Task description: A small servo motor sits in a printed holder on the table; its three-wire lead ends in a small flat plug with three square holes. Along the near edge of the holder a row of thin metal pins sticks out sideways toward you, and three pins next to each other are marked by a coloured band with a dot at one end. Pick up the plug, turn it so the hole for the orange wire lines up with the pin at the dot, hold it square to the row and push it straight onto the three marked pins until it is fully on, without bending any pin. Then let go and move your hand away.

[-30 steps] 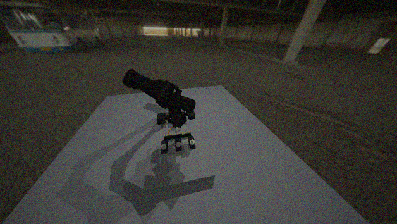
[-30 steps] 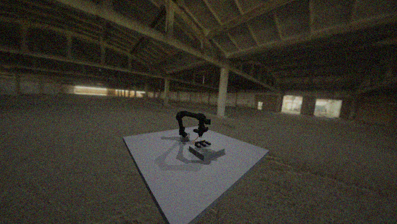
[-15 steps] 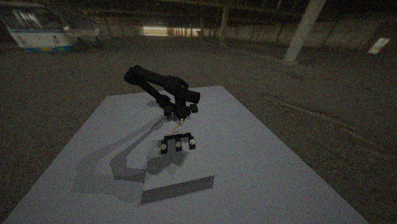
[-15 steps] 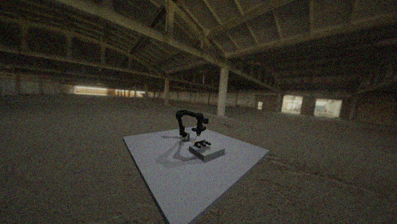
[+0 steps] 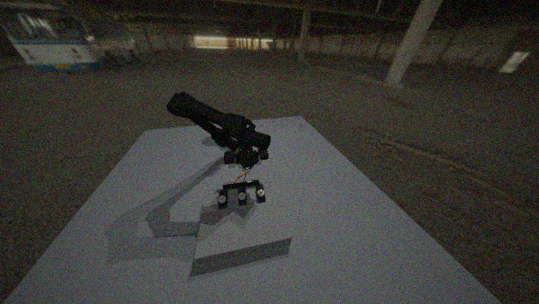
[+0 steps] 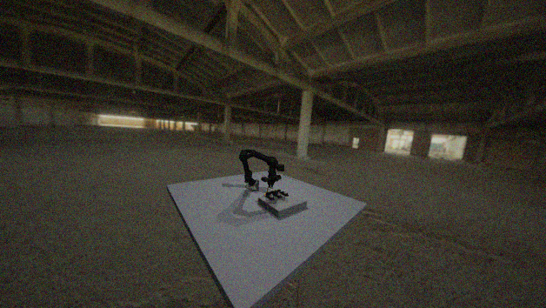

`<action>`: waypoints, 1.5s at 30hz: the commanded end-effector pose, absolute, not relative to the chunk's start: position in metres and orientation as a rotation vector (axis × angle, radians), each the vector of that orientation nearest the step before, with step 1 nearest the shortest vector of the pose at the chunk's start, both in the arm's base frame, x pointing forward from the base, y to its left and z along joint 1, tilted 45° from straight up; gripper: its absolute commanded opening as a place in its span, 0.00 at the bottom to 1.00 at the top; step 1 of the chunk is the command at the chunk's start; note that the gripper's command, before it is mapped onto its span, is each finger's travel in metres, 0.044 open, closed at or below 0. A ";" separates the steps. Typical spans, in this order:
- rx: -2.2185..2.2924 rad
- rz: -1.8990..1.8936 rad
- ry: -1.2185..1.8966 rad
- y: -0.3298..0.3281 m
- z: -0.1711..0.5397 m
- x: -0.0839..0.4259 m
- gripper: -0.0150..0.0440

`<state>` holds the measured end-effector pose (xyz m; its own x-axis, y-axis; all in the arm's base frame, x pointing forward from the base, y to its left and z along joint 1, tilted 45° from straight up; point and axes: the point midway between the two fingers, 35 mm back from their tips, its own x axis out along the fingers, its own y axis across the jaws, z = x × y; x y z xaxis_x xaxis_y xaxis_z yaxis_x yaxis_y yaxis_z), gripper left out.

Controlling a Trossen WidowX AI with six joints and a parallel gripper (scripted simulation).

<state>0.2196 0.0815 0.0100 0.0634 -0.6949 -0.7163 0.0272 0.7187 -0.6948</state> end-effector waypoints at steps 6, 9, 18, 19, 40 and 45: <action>-0.600 -0.595 1.412 0.081 0.012 0.249 0.25; -0.600 -0.596 1.411 0.080 0.013 0.253 0.25; -0.600 -0.596 1.411 0.082 0.012 0.258 0.25; -0.600 -0.596 1.411 0.082 0.012 0.258 0.25; -0.599 -0.596 1.410 0.082 0.014 0.272 0.25; -0.599 -0.596 1.410 0.082 0.015 0.275 0.25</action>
<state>0.2705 0.0817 0.0141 0.0626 -0.6957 -0.7156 0.0285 0.7180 -0.6955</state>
